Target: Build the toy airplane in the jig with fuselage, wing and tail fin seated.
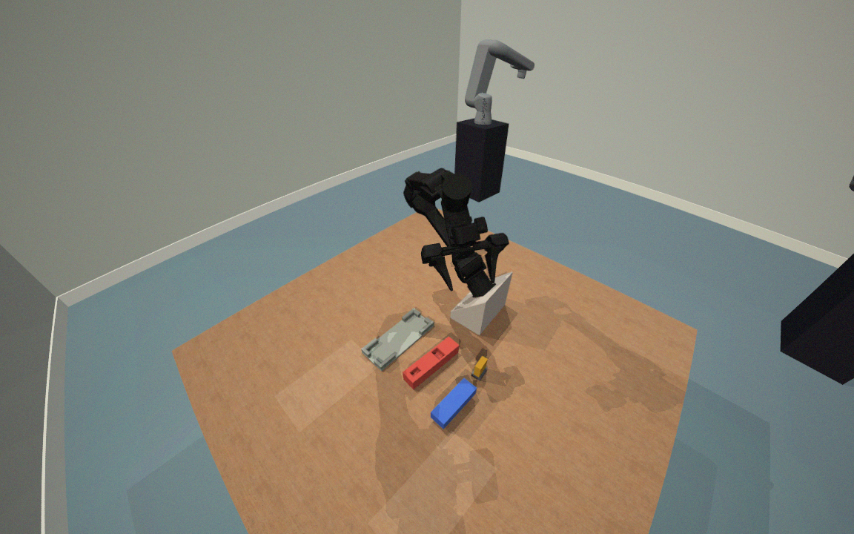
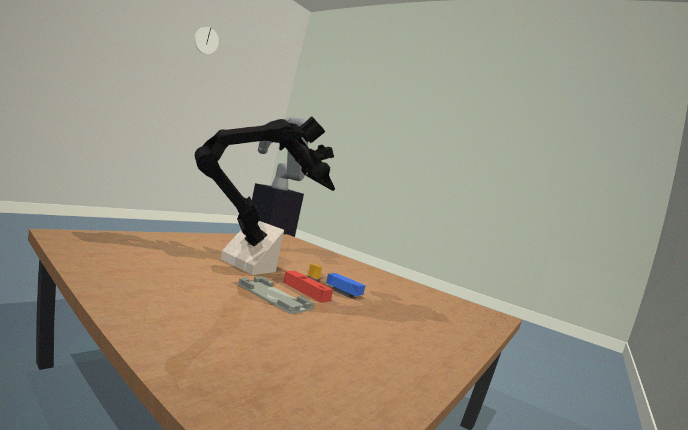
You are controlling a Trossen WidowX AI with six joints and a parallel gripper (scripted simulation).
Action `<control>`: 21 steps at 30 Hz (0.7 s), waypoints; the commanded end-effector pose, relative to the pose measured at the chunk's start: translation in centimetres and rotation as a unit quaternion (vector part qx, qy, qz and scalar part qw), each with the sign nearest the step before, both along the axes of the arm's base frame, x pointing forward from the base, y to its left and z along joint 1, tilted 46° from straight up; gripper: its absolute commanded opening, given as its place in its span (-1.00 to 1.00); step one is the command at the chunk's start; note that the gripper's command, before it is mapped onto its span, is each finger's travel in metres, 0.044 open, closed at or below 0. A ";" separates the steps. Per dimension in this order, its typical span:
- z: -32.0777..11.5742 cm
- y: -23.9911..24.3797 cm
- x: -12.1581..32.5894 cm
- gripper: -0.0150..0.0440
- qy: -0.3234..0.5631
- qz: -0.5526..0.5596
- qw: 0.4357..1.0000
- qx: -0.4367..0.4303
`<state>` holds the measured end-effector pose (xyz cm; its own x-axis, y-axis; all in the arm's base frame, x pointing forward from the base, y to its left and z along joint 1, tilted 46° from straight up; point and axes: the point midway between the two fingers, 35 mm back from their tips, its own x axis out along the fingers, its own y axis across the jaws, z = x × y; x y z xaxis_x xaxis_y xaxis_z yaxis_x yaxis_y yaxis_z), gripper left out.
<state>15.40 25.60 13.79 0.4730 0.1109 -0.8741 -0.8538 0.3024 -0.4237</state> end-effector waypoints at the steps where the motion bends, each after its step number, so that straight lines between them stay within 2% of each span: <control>1: -3.9 -4.4 4.7 1.00 0.004 -0.224 0.973 -0.055; 6: -6.7 -9.4 7.8 1.00 -0.016 -0.405 0.909 -0.103; 12: -9.6 -15.9 9.9 1.00 -0.062 -0.581 0.796 -0.159; 21: -9.8 -16.5 10.0 1.00 -0.067 -0.595 0.784 -0.165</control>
